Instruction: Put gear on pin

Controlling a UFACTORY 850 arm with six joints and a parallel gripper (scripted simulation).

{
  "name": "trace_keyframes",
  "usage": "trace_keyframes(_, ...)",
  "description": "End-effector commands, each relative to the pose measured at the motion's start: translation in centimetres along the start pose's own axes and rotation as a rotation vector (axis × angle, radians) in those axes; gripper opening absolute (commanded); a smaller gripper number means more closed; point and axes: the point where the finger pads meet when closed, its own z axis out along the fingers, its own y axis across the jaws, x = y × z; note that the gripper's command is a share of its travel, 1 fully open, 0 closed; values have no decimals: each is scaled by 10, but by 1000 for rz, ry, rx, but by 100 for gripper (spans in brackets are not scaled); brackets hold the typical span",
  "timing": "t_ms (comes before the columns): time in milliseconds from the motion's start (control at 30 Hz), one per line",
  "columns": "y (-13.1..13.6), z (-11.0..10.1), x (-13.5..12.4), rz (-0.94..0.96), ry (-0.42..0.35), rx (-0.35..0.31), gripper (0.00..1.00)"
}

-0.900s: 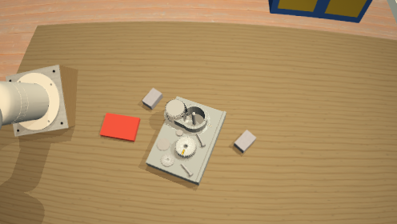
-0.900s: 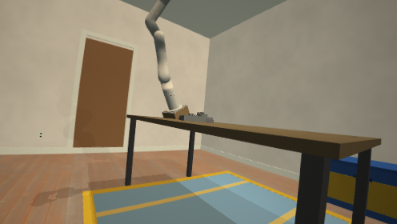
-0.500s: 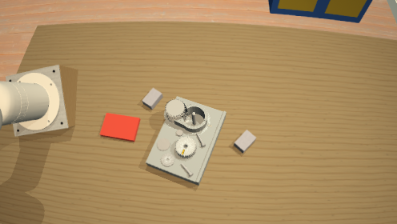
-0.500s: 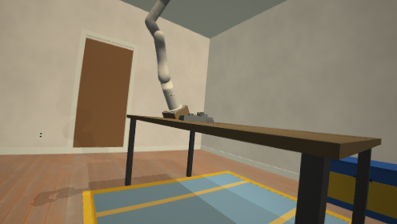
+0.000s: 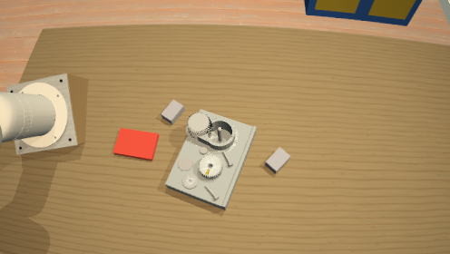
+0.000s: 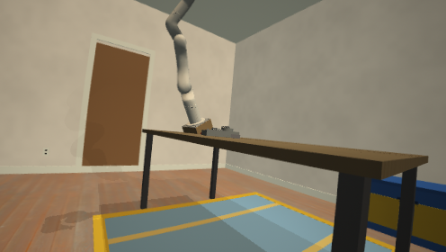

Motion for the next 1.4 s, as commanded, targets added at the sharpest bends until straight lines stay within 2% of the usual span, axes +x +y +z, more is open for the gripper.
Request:
trace_keyframes(0, -55, 17, -53, -208, -115, 145, 100)
trace_keyframes(67, -77, 26, -75, -275, -153, 192, 100)
trace_keyframes(133, -98, 33, -94, -275, -153, 192, 100)
trace_keyframes(200, -98, 33, -94, -275, -153, 192, 100)
trace_keyframes(233, -130, 38, -129, -381, -203, 281, 100)
trace_keyframes(300, -145, 41, -144, -381, -203, 281, 100)
trace_keyframes(333, -156, 37, -159, -493, -251, 386, 100)
trace_keyframes(467, -196, 43, -201, -493, -251, 386, 100)
trace_keyframes(500, -207, 35, -218, -608, -293, 505, 100)
trace_keyframes(600, -233, 36, -247, -608, -293, 505, 100)
trace_keyframes(633, -242, 27, -262, -716, -324, 632, 100)
trace_keyframes(700, -261, 24, -283, -723, -327, 640, 100)
trace_keyframes(767, -261, 24, -283, -723, -327, 640, 100)
trace_keyframes(800, -288, 19, -315, -723, -327, 640, 100)
trace_keyframes(833, -295, 18, -323, -723, -327, 640, 100)
trace_keyframes(867, -301, 6, -335, -835, -347, 789, 100)
trace_keyframes(967, -325, -2, -364, -835, -347, 789, 100)
trace_keyframes(1000, -334, -14, -376, -921, -350, 923, 100)
trace_keyframes(1033, -342, -19, -387, -938, -352, 949, 100)
trace_keyframes(1200, -383, -43, -440, -938, -352, 949, 100)
trace_keyframes(1233, -391, -60, -452, -1031, -338, 1118, 100)
trace_keyframes(1267, -399, -65, -462, -1031, -338, 1118, 100)
trace_keyframes(1333, -399, -65, -462, -1031, -338, 1118, 100)
trace_keyframes(1367, -420, -80, -488, -1031, -338, 1118, 100)
